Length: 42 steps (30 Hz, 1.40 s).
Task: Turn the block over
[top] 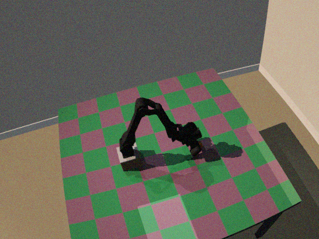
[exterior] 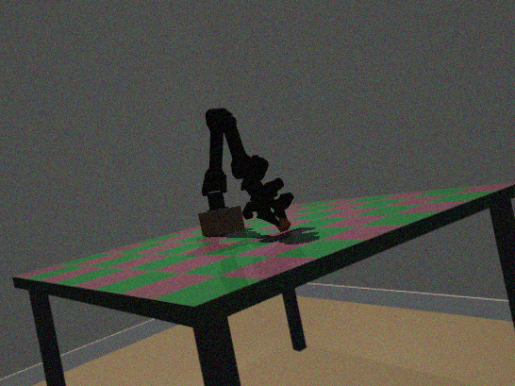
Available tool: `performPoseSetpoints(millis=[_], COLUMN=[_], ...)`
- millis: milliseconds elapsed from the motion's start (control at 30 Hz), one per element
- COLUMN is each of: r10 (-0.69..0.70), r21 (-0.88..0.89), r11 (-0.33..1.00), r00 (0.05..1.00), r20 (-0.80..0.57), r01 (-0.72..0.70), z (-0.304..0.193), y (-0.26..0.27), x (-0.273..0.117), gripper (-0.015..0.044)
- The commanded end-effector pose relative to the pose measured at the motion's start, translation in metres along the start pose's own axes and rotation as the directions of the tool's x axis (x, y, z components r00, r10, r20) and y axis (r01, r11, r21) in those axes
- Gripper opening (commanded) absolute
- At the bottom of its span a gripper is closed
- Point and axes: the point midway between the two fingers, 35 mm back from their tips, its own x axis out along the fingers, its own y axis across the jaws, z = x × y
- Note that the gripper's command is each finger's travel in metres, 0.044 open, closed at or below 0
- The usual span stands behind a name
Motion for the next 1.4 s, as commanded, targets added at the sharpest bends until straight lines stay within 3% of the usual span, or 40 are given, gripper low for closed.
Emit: performPoseSetpoints(millis=[0, 633, 1300, 1367], r10=[0.005, 0.007, 0.007, 0.007], r21=[0.007, 0.003, 0.003, 0.003], r11=[1.000, 1.000, 1.000, 1.000], r00=[0.999, 0.945, 0.931, 0.931], r20=[0.054, 0.326, 0.366, 0.366], r01=[-0.005, -0.008, -0.009, -0.009], z=[-0.010, -0.021, -0.021, -0.021], y=[0.001, 0.003, 0.003, 0.003], x=[0.008, 0.001, -0.001, -0.001], gripper=[0.0000, 0.0000, 0.0000, 0.0053])
